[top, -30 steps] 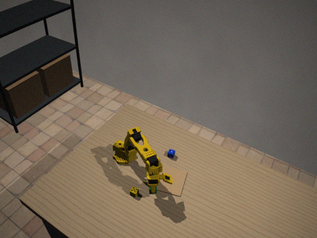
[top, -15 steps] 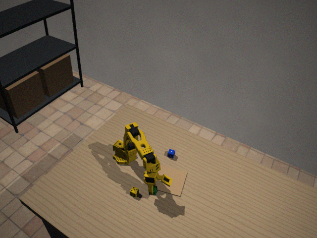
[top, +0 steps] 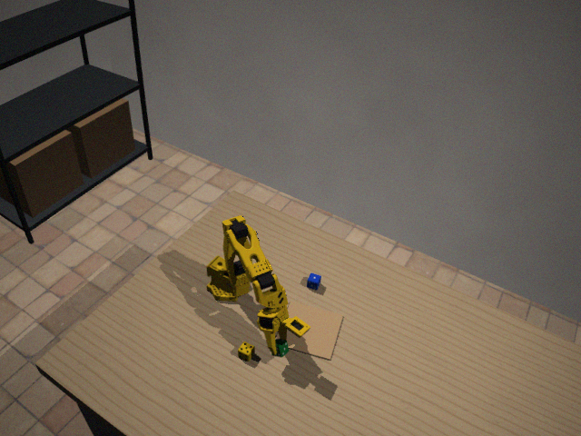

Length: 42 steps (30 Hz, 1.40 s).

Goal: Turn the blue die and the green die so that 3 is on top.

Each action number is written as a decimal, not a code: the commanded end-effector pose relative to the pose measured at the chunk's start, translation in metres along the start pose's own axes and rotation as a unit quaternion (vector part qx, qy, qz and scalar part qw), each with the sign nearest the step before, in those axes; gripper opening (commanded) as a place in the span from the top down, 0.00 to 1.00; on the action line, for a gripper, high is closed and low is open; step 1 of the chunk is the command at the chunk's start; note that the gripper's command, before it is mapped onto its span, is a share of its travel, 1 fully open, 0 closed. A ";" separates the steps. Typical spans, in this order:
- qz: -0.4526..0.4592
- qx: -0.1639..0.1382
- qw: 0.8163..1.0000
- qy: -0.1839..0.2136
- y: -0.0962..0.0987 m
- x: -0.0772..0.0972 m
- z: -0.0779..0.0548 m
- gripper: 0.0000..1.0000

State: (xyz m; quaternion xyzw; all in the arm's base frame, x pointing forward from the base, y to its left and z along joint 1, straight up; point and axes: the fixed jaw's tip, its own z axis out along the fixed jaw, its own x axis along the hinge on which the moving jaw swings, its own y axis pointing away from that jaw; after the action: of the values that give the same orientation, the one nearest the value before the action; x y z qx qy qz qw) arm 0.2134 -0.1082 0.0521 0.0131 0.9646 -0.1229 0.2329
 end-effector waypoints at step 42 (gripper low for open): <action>0.225 0.086 0.916 -0.322 -0.015 -0.020 -0.004 1.00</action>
State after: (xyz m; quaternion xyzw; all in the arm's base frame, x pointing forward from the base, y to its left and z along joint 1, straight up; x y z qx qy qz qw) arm 0.2255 -0.1176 0.0569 0.2024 0.8209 -0.1421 0.5147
